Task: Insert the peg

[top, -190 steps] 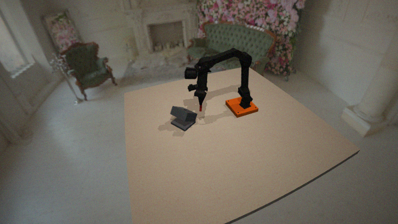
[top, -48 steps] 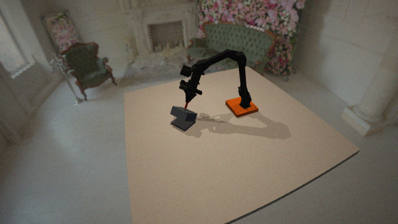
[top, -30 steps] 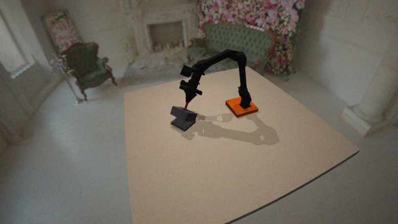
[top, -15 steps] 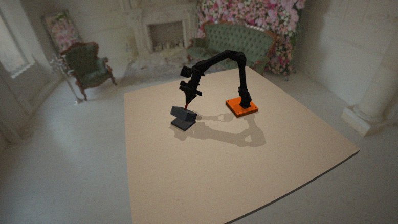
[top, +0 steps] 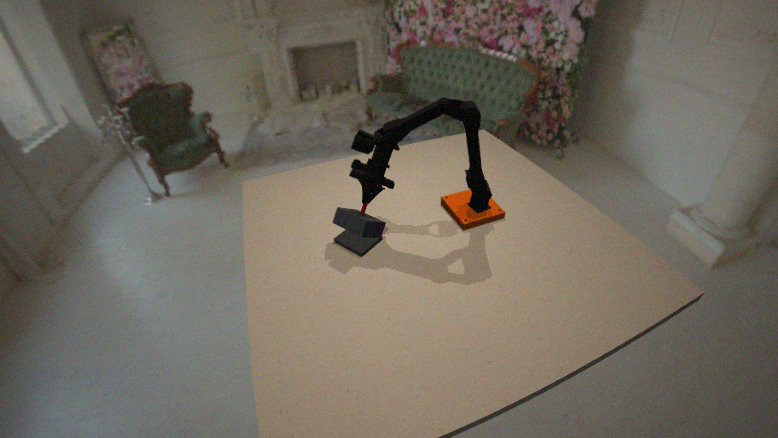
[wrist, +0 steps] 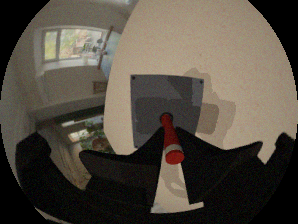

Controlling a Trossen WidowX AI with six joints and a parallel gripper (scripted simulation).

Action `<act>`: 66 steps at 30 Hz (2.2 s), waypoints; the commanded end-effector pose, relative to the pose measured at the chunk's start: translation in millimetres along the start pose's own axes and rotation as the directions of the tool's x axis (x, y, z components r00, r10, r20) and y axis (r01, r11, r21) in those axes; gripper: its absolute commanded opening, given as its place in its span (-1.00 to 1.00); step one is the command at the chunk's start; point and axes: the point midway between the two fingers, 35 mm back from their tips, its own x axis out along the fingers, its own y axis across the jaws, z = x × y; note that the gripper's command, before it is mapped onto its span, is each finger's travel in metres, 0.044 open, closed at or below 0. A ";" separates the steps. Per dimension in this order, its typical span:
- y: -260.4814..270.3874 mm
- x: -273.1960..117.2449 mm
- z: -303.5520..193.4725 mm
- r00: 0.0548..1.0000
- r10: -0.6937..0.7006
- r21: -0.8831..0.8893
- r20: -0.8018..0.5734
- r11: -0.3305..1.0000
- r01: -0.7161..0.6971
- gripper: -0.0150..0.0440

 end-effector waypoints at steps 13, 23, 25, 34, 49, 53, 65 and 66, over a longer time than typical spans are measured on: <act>0.4 7.7 0.1 1.000 -0.003 0.006 0.002 1.000 0.003 -0.49; 0.9 12.6 -0.1 1.000 -0.003 0.006 0.002 1.000 0.003 -0.49; 1.0 13.7 -0.1 1.000 -0.003 0.006 0.002 1.000 0.003 -0.49; 1.3 18.3 -0.3 1.000 -0.002 0.006 0.002 1.000 0.002 -0.49; 0.2 23.8 -0.6 1.000 -0.002 0.006 0.002 1.000 0.002 -0.49; 0.4 22.6 -0.2 1.000 -0.001 0.001 0.001 1.000 0.001 -0.49; 0.4 22.6 -0.2 1.000 -0.001 0.001 0.001 1.000 0.001 0.04; 0.4 22.6 -0.2 1.000 -0.001 0.001 0.001 1.000 0.001 0.13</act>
